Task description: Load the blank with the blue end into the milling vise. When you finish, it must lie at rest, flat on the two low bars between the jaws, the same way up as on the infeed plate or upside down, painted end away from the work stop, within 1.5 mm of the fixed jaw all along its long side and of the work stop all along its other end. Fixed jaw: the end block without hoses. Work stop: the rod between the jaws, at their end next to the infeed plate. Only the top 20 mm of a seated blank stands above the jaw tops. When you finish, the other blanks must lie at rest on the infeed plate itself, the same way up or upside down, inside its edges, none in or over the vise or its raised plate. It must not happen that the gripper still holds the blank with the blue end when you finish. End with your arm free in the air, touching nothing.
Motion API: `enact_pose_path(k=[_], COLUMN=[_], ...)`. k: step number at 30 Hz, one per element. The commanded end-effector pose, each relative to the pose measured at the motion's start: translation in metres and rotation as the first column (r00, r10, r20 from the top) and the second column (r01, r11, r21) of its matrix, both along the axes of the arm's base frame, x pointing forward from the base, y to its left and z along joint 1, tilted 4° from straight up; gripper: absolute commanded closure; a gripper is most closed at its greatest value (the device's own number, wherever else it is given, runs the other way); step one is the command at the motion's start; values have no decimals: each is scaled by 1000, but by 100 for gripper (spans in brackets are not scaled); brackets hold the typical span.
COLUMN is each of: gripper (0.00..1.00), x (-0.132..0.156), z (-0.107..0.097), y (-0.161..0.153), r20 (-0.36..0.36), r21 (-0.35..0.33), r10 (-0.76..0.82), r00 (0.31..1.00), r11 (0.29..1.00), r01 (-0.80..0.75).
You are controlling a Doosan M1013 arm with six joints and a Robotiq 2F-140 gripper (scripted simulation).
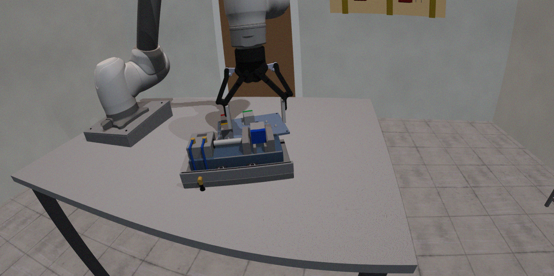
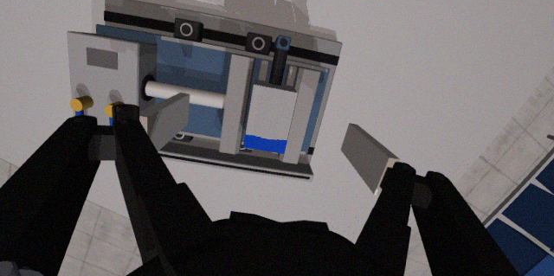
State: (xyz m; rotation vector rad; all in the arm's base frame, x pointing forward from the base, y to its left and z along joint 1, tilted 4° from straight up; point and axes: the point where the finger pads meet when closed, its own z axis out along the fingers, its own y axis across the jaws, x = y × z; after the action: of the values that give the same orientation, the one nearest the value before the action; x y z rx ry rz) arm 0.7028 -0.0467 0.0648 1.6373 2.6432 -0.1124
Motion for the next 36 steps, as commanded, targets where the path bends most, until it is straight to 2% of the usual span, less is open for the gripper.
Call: enact_pose_path(k=[1,36], gripper=[0,0], x=[0,0], z=[1,7], y=[0,1], r20=[0,0], r21=[0,0], r10=[0,0], r00=[1000,1000], r11=[1000,1000], r01=[0,0])
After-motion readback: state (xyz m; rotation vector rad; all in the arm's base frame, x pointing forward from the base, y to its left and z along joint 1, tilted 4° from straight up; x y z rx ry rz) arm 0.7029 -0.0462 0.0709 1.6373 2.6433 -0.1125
